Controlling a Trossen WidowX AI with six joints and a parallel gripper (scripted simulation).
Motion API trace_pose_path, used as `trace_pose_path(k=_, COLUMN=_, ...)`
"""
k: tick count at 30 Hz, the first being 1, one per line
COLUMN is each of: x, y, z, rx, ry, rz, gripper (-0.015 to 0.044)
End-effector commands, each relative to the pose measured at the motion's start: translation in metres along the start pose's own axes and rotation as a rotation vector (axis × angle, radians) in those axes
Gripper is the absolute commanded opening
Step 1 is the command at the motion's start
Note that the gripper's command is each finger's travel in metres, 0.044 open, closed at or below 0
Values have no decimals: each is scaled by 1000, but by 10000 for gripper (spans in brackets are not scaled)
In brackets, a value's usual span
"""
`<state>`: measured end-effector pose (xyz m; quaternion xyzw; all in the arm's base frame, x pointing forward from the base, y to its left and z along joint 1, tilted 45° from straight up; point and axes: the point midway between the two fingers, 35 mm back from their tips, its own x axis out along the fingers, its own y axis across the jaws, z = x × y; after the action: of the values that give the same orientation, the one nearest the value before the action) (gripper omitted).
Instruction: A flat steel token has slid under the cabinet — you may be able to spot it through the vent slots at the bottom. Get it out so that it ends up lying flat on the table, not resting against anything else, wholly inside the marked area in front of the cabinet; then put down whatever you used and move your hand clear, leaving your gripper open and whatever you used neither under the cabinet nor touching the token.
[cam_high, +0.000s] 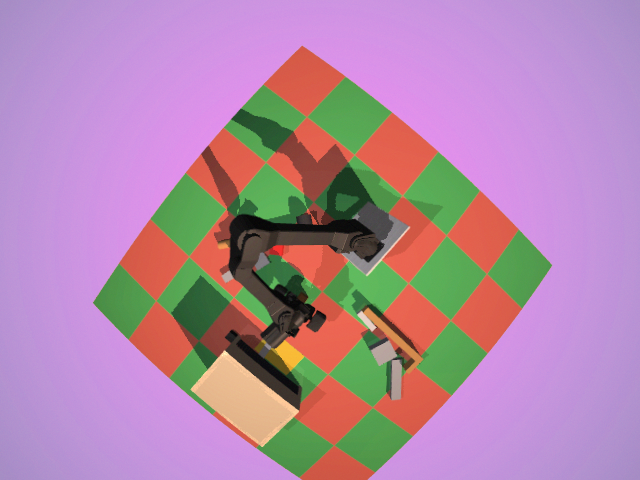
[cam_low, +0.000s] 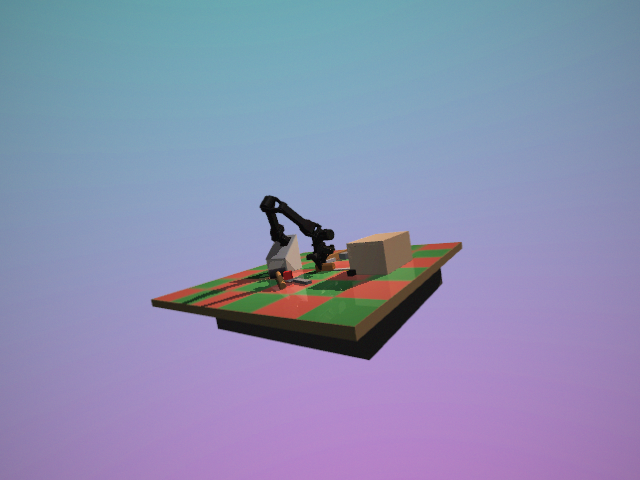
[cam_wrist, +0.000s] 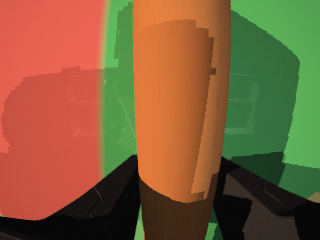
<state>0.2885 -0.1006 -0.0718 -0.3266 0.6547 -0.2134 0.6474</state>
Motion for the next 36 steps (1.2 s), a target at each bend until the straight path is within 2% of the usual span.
trace_pose_path(k=1, x=1, y=1, z=-10, rx=-11, ry=8, rz=1, gripper=0)
trace_pose_path(k=36, x=1, y=-3, z=-48, rx=-13, ry=10, rz=1, gripper=0)
